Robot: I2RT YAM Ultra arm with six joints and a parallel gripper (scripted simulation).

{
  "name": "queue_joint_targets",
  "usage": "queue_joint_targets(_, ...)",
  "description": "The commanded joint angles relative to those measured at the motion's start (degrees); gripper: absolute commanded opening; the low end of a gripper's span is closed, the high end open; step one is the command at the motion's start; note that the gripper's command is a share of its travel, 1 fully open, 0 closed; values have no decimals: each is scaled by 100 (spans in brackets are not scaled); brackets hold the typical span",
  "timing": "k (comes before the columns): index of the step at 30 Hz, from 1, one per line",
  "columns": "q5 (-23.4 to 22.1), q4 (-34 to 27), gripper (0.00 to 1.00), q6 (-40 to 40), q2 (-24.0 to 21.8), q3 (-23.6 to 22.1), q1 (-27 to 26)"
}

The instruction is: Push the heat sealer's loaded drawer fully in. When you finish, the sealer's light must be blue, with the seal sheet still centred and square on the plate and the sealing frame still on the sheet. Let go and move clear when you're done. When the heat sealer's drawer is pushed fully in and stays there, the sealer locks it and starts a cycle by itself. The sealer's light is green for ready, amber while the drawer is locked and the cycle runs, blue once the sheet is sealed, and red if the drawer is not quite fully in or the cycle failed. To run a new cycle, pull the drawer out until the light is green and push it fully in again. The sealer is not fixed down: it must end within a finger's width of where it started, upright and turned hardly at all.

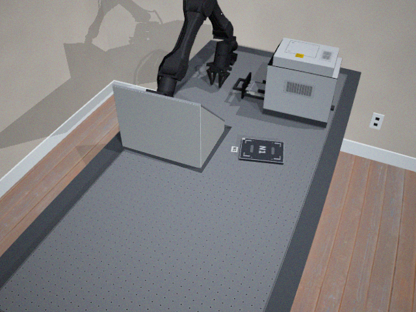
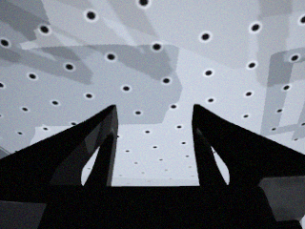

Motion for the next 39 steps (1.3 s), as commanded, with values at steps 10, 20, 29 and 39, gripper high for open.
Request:
queue_joint_targets(10, 199, -836, 45, -436, 126, -187, -119)
queue_joint_targets(20, 533, -1491, 45, -887, 449, 87, 136)
queue_joint_targets(29, 756, -1925, 45, -619, 712, -101, 67)
queue_joint_targets(39, 1135, -1547, 30, -406, 156, -500, 295)
